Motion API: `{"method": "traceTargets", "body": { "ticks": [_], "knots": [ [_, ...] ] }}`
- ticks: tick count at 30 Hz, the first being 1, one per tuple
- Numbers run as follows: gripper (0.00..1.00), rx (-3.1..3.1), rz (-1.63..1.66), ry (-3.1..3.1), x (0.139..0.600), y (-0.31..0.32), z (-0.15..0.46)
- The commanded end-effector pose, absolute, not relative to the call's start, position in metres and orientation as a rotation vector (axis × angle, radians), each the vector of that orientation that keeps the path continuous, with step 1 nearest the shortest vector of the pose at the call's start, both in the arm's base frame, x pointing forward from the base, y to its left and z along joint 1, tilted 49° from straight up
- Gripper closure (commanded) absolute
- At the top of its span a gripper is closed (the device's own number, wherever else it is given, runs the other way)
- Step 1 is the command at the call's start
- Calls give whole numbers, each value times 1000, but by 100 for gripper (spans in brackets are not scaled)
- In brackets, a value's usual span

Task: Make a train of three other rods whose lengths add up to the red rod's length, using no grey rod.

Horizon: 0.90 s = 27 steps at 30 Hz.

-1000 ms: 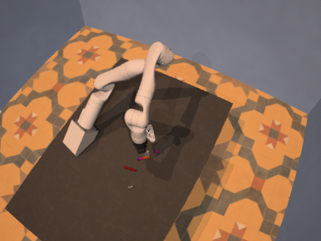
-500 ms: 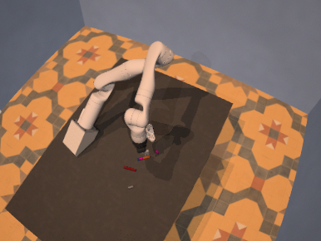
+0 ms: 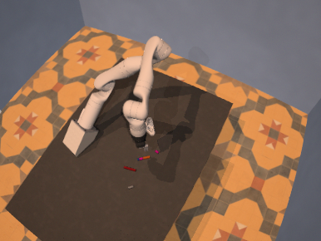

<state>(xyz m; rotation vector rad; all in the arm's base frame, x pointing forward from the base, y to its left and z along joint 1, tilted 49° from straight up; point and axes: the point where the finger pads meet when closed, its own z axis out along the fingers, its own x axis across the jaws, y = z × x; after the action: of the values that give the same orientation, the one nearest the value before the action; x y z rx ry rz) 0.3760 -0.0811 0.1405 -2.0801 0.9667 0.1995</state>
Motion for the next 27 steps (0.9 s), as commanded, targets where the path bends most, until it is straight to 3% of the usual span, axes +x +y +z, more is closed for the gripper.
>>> {"method": "traceTargets", "body": {
  "ticks": [1, 27],
  "knots": [
    [0, -2083, 177, 973, 377, -95, 150],
    [0, -2083, 177, 973, 375, -102, 157]
  ]
}}
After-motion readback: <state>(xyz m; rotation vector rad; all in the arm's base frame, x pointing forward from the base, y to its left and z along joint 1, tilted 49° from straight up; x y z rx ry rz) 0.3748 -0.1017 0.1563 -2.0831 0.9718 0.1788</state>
